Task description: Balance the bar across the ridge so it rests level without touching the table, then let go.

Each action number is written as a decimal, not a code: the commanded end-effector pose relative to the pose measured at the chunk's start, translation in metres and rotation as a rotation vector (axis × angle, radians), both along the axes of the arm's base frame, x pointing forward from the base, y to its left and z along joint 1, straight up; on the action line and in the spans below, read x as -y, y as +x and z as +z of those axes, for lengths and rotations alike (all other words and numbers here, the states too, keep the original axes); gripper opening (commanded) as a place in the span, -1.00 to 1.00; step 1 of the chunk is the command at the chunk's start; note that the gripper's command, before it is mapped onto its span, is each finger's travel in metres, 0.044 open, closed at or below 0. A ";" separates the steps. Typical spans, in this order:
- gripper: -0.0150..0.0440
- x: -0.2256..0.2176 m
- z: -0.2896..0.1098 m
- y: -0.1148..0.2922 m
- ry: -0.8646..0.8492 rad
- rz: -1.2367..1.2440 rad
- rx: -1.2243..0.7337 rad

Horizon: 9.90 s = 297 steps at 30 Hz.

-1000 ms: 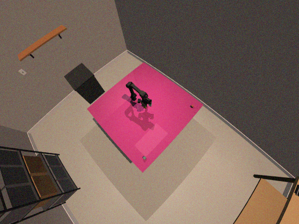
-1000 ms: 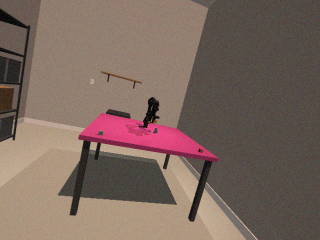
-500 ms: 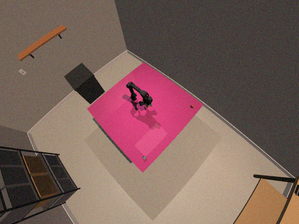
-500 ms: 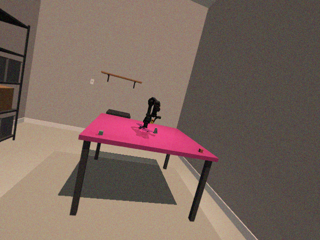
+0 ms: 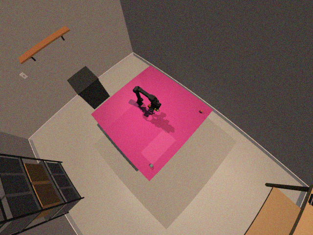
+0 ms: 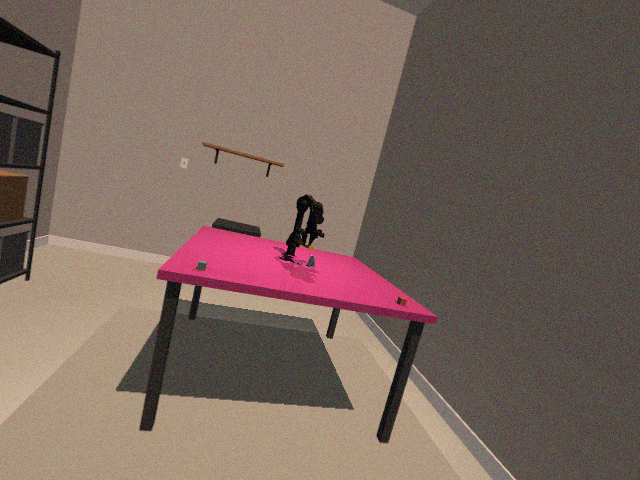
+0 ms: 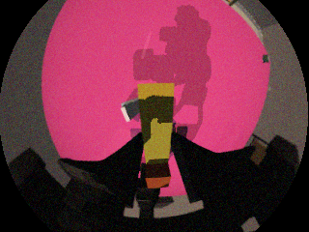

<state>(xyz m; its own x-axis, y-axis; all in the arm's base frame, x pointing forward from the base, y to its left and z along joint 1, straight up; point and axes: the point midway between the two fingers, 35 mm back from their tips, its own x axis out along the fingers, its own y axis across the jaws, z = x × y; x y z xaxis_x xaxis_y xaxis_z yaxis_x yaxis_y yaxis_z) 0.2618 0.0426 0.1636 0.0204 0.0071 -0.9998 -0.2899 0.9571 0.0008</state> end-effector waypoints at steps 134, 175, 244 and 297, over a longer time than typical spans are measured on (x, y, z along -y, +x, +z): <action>-0.49 -0.082 -0.046 -0.021 -0.036 1.843 0.018; -0.49 -0.082 -0.049 -0.021 -0.036 1.843 0.018; -0.49 -0.082 -0.051 -0.022 -0.036 1.843 0.018; 0.08 -0.083 -0.051 -0.022 -0.034 1.843 0.021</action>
<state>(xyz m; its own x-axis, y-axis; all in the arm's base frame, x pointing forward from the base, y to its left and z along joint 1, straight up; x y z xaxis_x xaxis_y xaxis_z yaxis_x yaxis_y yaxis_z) 0.2397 0.1255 0.1127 0.0224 0.0150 -0.9996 -0.8434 -0.5366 -0.0269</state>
